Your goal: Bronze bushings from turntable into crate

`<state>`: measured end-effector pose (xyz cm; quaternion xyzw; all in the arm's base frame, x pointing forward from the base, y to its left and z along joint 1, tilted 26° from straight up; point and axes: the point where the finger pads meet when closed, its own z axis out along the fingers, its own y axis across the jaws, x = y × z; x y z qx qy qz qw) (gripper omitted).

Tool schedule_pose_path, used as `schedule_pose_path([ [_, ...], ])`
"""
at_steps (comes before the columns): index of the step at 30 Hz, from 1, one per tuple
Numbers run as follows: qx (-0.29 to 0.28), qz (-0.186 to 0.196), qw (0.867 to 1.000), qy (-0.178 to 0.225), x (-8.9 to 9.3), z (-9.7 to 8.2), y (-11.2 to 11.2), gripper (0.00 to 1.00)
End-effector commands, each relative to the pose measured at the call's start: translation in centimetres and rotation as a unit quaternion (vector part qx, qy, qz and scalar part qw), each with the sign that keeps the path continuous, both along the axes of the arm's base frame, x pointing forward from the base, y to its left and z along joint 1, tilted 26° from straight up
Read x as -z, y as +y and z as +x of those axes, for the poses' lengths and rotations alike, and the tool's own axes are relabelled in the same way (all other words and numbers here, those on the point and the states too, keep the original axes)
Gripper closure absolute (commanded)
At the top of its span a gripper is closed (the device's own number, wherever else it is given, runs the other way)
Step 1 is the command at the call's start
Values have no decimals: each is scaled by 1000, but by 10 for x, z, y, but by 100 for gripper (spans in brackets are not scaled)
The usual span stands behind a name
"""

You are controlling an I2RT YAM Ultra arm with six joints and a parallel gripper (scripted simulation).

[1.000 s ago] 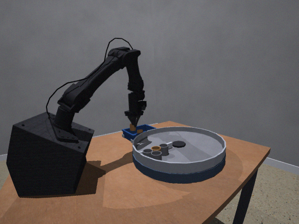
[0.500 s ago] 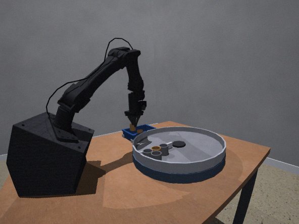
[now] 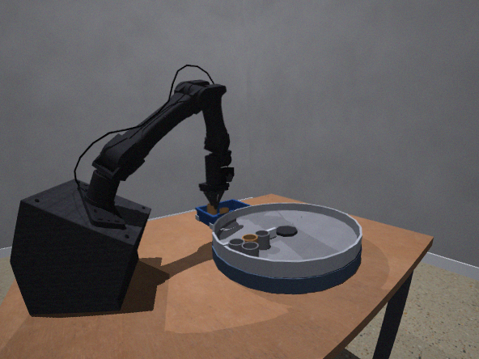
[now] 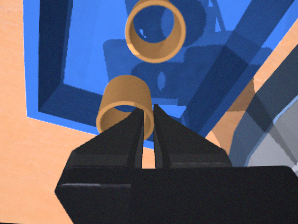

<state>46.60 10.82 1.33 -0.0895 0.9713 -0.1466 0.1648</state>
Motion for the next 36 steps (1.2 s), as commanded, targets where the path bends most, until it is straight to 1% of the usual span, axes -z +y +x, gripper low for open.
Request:
schedule_pose_path([
  [1,-16,9,999,-27,-15,7,12,100],
  [2,-16,11,999,-30,-16,10,13,100],
  [3,-15,7,1000,-17,-2,8,11,100],
  [4,-13,5,1000,-11,5,7,7,100],
  [7,-10,5,1000,-9,11,8,2,100],
  [8,-11,8,1000,-19,2,10,3,100],
  [9,-12,10,1000,-25,-2,12,5,100],
  [10,-14,13,999,-34,-7,18,8,100],
  [11,-15,13,999,-33,-4,19,10,100],
  [13,-14,9,1000,-20,11,17,7,100],
  [14,-13,9,1000,-20,12,18,6,100],
  [16,-13,9,1000,-20,12,18,6,100],
  [17,-13,15,999,-37,-5,22,7,100],
  [36,-13,13,999,-37,-3,23,7,100],
])
